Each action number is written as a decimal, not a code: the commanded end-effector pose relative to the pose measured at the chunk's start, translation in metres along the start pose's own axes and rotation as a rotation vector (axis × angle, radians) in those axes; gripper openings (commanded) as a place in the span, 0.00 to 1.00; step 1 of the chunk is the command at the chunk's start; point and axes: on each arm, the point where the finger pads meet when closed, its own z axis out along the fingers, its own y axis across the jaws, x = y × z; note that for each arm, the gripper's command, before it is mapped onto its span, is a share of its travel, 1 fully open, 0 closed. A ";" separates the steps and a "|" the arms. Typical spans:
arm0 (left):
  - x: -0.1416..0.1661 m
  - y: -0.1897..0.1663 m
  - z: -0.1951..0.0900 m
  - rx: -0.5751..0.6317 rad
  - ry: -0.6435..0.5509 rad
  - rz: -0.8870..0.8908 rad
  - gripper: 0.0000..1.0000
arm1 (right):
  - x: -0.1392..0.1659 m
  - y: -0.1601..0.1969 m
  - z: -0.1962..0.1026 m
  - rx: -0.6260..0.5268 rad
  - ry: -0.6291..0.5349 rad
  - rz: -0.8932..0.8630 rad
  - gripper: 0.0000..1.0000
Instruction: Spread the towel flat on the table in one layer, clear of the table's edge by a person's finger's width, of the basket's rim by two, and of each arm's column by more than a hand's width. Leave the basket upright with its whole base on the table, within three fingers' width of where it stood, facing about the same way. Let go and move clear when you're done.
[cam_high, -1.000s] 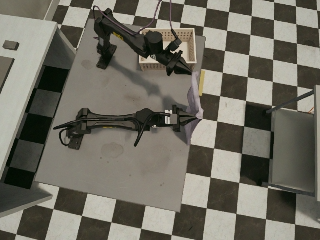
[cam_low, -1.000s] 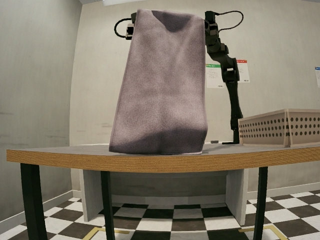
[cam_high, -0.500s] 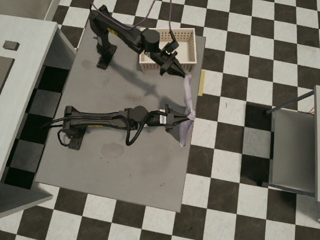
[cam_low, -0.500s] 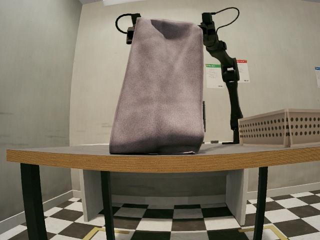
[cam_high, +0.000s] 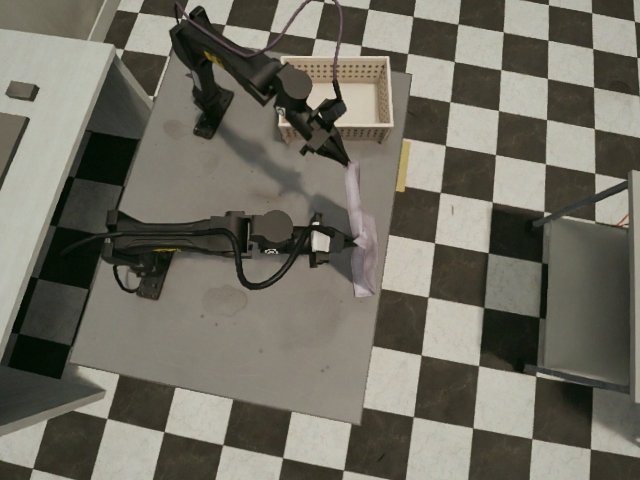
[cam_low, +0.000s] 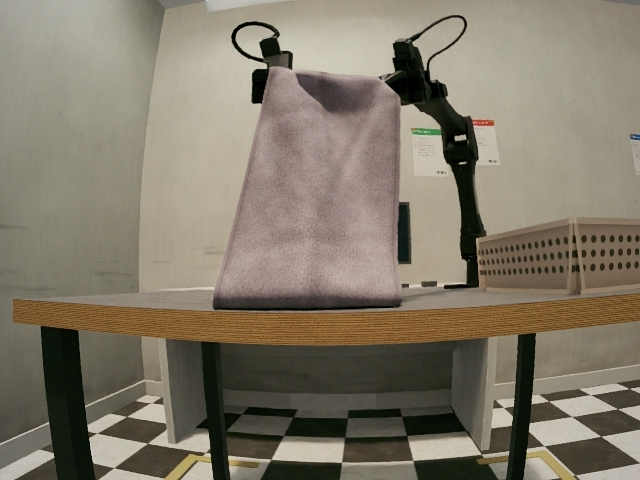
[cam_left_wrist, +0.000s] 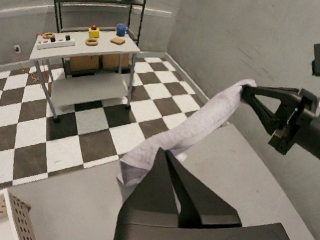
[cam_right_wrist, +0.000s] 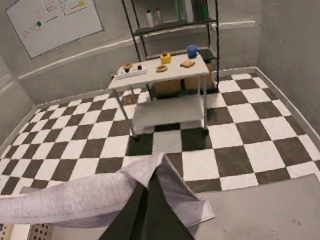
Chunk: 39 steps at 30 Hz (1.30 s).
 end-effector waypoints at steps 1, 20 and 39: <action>0.013 -0.009 -0.017 0.006 0.066 0.001 0.00 | -0.002 -0.010 -0.023 0.024 0.074 -0.001 0.00; 0.130 -0.071 -0.037 0.115 0.520 0.073 0.00 | 0.123 -0.014 -0.083 0.028 0.608 0.007 0.00; 0.223 -0.135 -0.076 0.246 0.597 0.180 0.00 | 0.234 -0.021 -0.148 0.049 0.708 0.020 0.00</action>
